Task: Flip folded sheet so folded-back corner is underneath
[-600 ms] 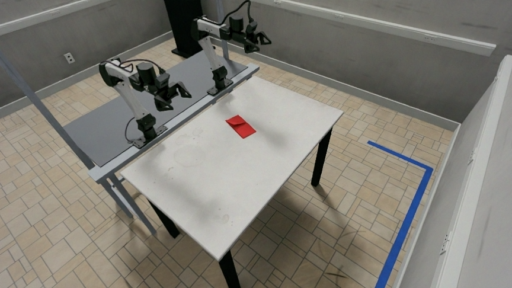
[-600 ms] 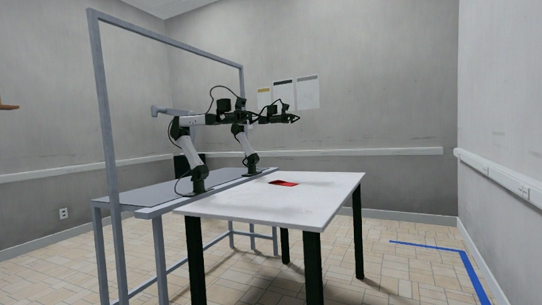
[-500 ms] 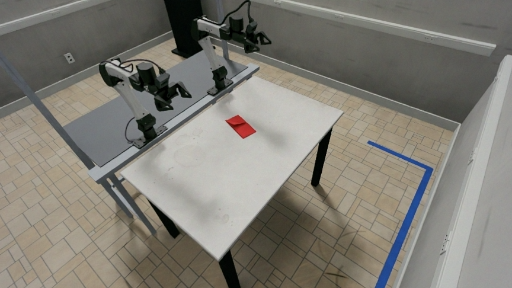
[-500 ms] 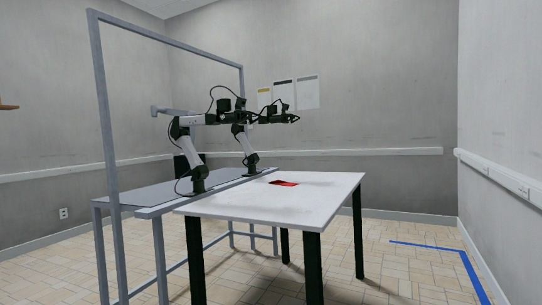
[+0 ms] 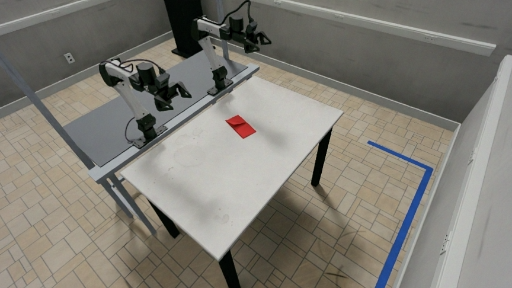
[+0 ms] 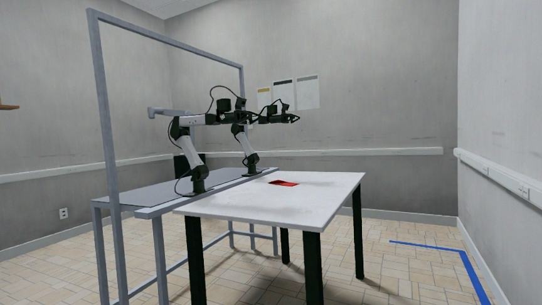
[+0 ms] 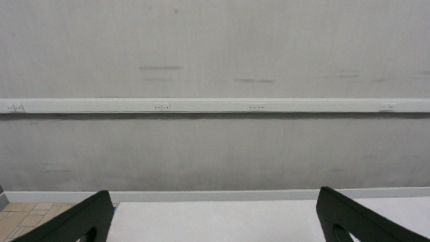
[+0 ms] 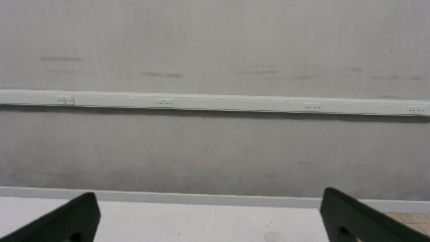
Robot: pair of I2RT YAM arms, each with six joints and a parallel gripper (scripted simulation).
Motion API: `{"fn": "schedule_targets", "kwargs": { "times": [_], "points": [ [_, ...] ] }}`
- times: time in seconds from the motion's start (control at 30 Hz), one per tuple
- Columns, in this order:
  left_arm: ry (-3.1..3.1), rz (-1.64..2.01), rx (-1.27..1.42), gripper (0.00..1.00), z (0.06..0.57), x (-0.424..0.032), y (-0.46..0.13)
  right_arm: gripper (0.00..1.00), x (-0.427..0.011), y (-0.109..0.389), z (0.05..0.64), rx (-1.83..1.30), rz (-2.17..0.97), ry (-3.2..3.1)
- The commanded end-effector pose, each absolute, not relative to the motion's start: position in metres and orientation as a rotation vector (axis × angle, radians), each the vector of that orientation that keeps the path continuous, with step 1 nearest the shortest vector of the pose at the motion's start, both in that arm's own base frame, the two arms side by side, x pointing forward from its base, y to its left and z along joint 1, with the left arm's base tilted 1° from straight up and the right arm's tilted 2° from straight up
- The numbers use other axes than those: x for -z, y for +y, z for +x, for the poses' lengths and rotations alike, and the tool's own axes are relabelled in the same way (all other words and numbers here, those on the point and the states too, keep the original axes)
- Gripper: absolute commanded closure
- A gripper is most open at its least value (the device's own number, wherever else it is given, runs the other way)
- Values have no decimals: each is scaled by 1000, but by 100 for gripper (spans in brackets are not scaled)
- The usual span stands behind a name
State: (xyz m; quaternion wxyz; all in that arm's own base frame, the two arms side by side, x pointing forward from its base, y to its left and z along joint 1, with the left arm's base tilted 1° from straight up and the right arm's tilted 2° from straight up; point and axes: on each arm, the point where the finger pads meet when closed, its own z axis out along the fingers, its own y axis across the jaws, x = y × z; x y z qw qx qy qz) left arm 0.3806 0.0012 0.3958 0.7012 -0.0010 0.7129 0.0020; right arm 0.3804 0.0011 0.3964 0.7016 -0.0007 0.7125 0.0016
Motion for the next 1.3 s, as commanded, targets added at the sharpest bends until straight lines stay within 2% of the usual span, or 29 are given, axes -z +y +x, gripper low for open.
{"fn": "schedule_targets", "kwargs": {
  "times": [0.0, 0.13, 0.23, 0.43, 0.5, 0.77, 0.9, 1.07, 1.27],
  "points": [
    [1588, 5, 15, 11, 379, -398, -2, 0, -397, -1, 379, 8, -3, 1590],
    [1691, 40, 122, 57, 377, -368, -19, 0, -365, 9, 373, 29, -48, 1713],
    [1835, 68, 268, 90, 372, -330, -41, 0, -333, 38, 364, 15, -144, 1852],
    [2106, 36, 445, 90, 359, -259, -61, 0, -287, 107, 350, -76, -343, 2050],
    [2106, 36, 445, 90, 359, -259, -61, 0, -287, 107, 350, -76, -343, 2050],
    [2536, -58, 612, 90, 329, -156, -74, 0, -216, 200, 328, -211, -666, 2313],
    [2676, -59, 704, 90, 333, -118, -85, 0, -186, 238, 320, -254, -806, 2414],
    [2726, -37, 782, 90, 346, -97, -95, 0, -170, 258, 317, -270, -890, 2460],
    [2881, -37, 968, 90, 346, -48, -114, 0, -151, 282, 316, -288, -972, 2510]
  ]
}}
